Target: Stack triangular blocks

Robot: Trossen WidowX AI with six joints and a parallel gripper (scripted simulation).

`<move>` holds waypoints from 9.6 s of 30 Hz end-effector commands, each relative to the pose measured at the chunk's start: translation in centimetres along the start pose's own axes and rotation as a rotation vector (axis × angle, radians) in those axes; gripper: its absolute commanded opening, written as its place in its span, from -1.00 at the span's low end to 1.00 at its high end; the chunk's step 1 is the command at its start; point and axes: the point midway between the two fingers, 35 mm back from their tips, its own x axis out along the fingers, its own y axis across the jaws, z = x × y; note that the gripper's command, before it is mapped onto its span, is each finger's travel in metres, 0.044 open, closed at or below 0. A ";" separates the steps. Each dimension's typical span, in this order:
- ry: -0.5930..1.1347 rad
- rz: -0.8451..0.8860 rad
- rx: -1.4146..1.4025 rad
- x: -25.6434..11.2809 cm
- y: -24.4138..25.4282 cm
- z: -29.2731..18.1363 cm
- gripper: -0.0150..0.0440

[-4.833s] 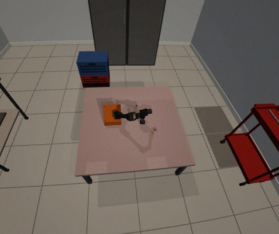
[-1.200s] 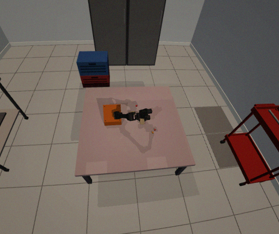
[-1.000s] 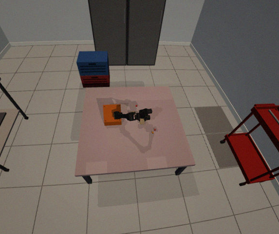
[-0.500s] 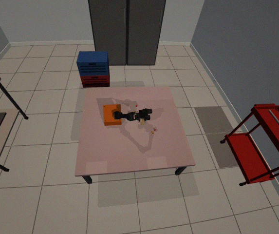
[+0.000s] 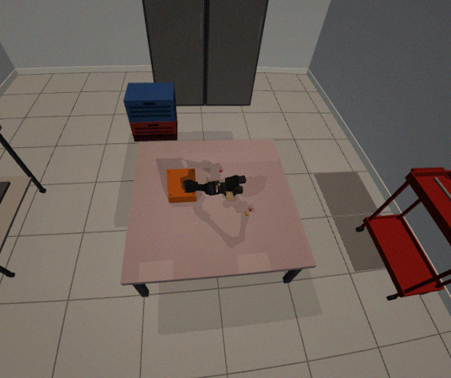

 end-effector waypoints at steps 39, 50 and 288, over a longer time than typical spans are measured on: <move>0.006 0.000 0.003 0.0 0.0 -0.1 -0.49; 0.000 0.000 0.000 0.1 0.0 0.0 -0.49; -0.800 0.007 -0.001 -2.0 -0.2 -6.8 1.00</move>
